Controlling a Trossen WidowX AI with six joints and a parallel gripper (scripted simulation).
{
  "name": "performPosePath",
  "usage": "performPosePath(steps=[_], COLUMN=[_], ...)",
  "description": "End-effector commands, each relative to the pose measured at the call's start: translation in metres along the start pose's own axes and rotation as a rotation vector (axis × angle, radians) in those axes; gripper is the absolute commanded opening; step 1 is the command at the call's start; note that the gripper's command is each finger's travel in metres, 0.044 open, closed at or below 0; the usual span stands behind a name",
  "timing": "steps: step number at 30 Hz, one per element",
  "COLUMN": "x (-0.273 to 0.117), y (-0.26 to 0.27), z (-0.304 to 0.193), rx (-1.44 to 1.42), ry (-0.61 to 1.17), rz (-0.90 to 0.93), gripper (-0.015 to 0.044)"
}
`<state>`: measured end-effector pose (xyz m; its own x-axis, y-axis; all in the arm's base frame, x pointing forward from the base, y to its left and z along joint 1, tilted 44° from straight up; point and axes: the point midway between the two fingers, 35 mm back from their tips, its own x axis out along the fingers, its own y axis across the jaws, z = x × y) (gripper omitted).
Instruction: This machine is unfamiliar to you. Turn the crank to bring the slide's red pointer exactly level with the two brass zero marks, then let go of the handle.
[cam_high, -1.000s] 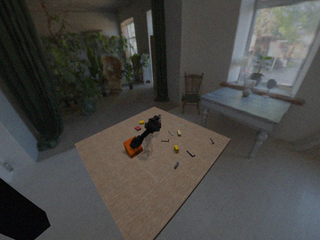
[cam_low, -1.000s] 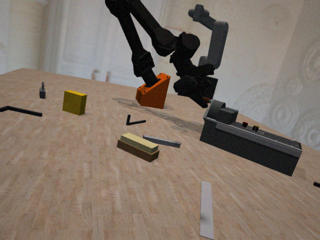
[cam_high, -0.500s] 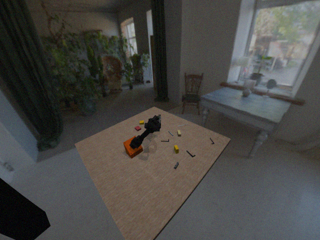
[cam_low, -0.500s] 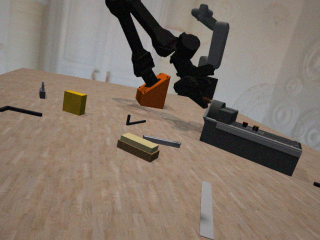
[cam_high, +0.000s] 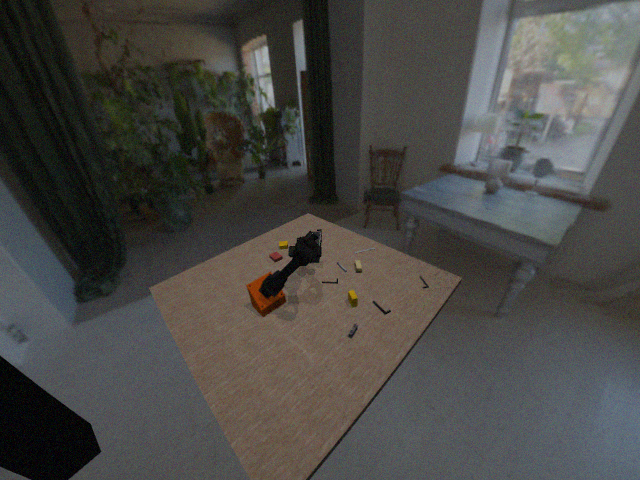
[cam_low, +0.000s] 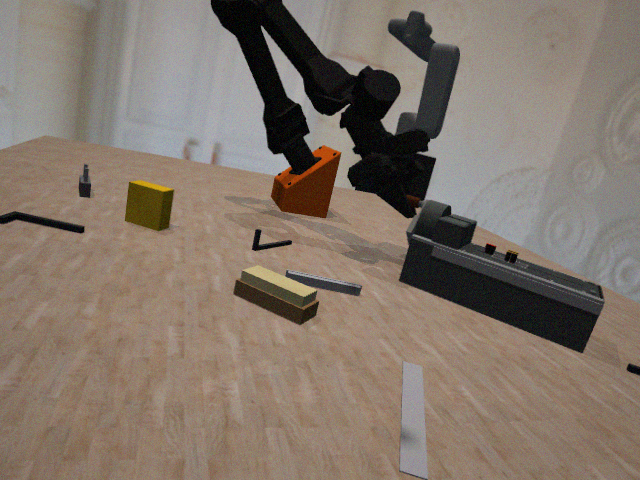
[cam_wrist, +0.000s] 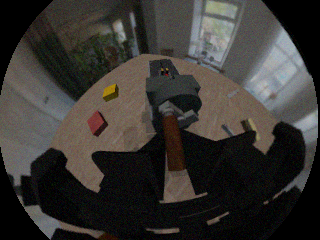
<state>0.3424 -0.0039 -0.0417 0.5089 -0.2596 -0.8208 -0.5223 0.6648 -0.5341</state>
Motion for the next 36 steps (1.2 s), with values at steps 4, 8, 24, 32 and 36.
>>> performPosePath(steps=[4,8,24,32,36], x=[0.005,0.006,0.011,0.016,0.02], y=[0.007,0.008,0.011,0.012,0.011], z=[-0.005,-0.006,-0.011,-0.016,-0.02], rx=[-0.004,-0.004,-0.004,-0.004,-0.004], ry=[0.008,0.008,0.008,0.009,0.009], rz=[0.021,0.021,0.021,0.021,0.021], gripper=[0.0,0.0,0.0,0.0,0.0])
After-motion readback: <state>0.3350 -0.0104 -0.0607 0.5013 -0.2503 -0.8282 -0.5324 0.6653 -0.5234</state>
